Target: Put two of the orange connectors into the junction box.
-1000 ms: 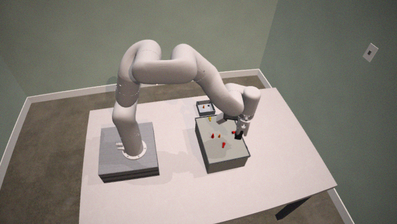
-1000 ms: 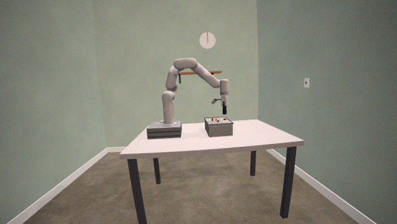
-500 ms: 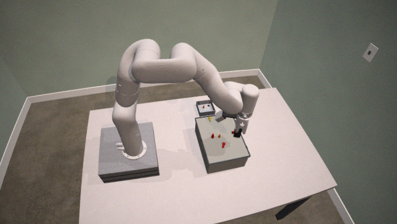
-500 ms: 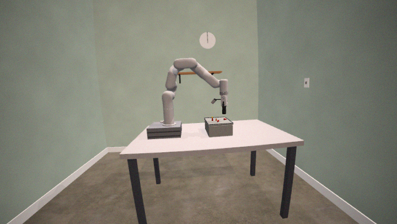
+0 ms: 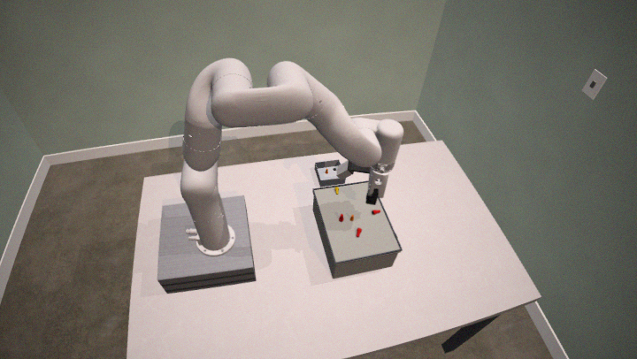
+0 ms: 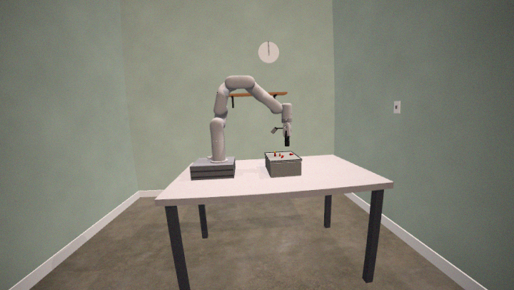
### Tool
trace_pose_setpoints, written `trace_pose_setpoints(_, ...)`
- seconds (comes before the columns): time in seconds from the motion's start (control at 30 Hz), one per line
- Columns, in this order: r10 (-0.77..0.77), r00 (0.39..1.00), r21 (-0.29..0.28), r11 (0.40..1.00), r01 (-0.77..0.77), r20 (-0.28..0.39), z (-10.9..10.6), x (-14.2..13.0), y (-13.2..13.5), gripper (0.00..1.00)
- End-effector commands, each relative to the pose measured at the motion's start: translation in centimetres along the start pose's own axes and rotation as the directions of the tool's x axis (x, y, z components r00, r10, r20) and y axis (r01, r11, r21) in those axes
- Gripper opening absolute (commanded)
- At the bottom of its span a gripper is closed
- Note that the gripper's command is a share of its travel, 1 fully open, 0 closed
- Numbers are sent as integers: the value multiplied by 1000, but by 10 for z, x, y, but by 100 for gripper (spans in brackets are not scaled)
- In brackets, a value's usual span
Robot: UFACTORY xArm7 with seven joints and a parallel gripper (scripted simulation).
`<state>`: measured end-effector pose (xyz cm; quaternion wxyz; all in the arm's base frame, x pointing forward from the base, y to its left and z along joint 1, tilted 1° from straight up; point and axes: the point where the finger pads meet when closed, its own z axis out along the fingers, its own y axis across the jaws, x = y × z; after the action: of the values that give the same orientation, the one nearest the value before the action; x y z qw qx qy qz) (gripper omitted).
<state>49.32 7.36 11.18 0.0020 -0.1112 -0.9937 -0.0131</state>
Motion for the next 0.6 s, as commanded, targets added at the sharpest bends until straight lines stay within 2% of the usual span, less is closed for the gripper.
trace_pose_setpoints(0.0, 1, 1000, 0, 1000, -1, 6, -2, 16, 33, 2)
trace_pose_setpoints(0.07, 1, 1000, 0, 1000, -1, 6, -2, 16, 33, 2)
trace_pose_setpoints(0.57, 1, 1000, 0, 1000, -1, 6, -2, 78, 151, 2)
